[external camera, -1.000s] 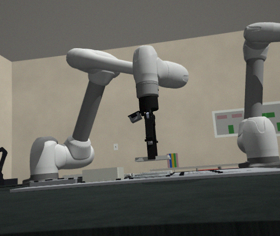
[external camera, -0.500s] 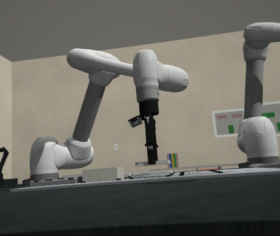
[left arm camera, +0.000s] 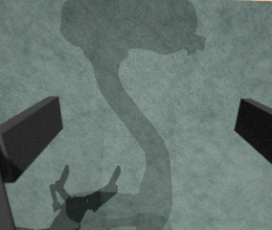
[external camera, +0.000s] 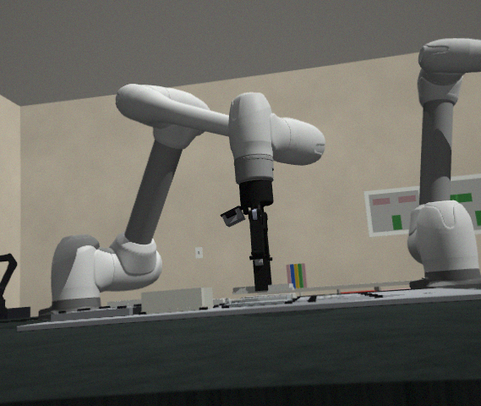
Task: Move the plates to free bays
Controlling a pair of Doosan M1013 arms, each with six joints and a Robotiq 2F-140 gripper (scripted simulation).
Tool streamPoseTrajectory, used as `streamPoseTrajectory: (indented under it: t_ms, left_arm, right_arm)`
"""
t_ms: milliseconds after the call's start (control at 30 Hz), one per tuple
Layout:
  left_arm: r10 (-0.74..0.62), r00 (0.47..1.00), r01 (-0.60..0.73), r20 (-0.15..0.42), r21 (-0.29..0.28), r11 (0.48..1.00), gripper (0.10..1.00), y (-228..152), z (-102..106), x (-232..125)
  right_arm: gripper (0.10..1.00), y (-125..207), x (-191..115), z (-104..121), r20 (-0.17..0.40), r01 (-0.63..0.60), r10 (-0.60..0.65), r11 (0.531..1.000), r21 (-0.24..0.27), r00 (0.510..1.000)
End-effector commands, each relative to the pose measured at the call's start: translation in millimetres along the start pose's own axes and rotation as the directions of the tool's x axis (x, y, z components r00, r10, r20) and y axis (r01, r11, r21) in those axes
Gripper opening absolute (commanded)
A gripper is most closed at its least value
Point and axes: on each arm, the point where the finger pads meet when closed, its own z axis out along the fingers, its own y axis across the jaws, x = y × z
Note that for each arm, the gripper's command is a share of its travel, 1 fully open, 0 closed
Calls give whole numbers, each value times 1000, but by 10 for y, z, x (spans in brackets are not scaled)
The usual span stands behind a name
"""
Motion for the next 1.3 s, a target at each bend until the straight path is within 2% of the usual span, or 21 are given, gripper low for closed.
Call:
streamPoseTrajectory:
  t_ms: [0,1267]
  left_arm:
    - [0,1000,0,-2,0,1000,1000,-1,-10,2]
    - [0,1000,0,-2,0,1000,1000,-1,-10,2]
  right_arm:
    - [99,-2,-4,22,2,0,0,1000,1,1000]
    - [99,-3,-3,71,2,0,0,1000,1,1000]
